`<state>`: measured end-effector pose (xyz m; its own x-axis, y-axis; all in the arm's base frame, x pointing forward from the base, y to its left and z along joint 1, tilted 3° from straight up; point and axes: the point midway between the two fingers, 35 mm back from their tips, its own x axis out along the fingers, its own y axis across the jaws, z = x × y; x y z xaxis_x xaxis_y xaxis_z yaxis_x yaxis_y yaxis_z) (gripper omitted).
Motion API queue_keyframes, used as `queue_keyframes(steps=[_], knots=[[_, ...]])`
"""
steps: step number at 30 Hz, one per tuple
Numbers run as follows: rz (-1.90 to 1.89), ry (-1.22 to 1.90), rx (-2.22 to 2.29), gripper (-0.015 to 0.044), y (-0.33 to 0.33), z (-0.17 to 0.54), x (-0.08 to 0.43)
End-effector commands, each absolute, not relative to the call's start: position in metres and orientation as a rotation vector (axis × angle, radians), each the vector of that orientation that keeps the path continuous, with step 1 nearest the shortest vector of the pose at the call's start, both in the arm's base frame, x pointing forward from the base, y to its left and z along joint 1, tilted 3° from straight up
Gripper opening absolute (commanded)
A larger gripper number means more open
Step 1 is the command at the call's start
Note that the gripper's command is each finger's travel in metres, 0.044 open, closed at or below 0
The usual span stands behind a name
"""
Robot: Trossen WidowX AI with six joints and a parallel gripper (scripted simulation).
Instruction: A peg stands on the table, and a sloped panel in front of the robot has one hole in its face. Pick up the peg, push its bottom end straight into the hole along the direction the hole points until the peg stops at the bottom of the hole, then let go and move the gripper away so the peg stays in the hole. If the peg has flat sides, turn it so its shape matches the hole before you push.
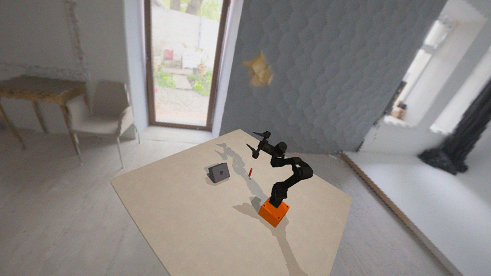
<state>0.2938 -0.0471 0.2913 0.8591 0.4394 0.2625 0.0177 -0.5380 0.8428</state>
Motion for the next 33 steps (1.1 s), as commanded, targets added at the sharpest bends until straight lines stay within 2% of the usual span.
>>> queue_keyframes(steps=[1,2,33], knots=[[0.561,0.33,2.081,0.0426,-0.047,0.291,0.294],[0.556,0.325,2.077,0.044,-0.049,0.291,0.296],[0.154,0.172,1.735,0.044,-0.108,0.242,0.364]])
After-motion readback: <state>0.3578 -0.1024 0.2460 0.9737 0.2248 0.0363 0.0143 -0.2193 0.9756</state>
